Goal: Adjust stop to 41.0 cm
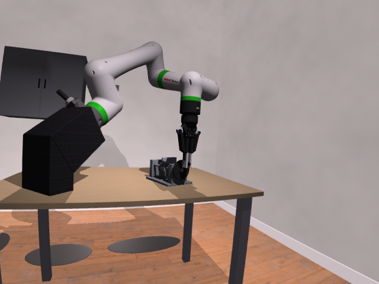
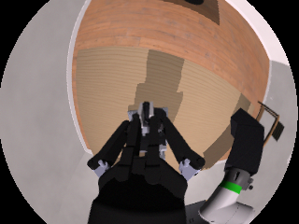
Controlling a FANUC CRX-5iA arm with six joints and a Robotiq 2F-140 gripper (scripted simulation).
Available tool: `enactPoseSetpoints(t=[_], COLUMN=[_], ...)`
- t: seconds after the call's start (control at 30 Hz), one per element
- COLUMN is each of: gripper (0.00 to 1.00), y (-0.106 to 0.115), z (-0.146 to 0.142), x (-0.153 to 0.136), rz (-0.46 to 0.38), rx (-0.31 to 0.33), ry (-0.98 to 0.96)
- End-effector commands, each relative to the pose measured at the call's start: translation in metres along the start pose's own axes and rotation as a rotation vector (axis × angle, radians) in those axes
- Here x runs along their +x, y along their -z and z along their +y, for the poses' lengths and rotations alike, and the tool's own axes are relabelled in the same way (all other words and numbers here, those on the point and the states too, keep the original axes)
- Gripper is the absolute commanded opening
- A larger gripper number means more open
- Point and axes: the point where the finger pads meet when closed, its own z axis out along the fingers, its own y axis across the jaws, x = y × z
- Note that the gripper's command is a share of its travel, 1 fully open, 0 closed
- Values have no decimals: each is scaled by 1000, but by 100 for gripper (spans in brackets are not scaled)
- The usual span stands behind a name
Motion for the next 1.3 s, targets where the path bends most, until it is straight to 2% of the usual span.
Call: enactPoseSetpoints(t=[0.0,1.27], gripper=[4,4], y=[0,-2], z=[2,15], x=[0,0], rz=[0,0], rx=[0,0], ry=[0,0])
